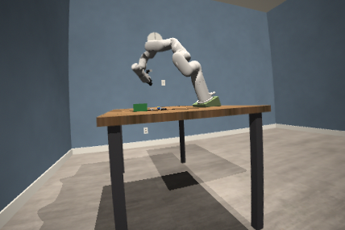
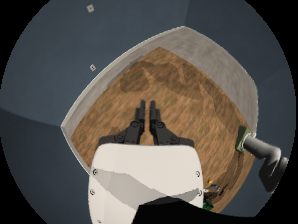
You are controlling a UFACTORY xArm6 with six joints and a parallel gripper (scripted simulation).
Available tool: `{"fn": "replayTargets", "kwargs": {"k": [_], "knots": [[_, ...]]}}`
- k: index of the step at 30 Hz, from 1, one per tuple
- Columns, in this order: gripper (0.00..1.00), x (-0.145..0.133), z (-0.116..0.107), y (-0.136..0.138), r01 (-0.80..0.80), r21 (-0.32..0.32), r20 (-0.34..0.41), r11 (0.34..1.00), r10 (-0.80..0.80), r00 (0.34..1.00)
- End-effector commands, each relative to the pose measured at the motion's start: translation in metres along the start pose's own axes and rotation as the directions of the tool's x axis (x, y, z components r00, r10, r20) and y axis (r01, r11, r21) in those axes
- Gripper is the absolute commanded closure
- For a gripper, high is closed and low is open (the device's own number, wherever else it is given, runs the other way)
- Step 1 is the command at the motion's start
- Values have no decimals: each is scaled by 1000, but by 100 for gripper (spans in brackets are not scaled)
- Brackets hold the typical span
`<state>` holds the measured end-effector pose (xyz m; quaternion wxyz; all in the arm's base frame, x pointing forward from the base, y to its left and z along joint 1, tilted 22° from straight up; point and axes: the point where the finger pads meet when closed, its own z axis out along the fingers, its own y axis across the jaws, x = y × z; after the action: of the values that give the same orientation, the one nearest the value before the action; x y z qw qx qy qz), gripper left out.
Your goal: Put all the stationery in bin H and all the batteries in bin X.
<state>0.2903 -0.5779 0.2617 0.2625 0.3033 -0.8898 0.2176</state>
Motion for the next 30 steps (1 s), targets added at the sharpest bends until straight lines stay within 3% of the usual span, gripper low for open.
{"fn": "replayTargets", "kwargs": {"k": [1,5,9,12,15,18,30], "knots": [[93,-8,-20,2,41,14,20,999,-42,999],[93,-20,-41,8,130,36,55,991,-132,990],[93,-22,-45,9,130,35,55,991,-132,990],[93,-34,-65,16,217,62,85,974,-222,971],[93,-36,-69,17,217,62,85,974,-222,971],[93,-48,-89,25,302,94,112,949,-311,944],[93,-67,-121,41,422,149,143,894,-442,886]]}}
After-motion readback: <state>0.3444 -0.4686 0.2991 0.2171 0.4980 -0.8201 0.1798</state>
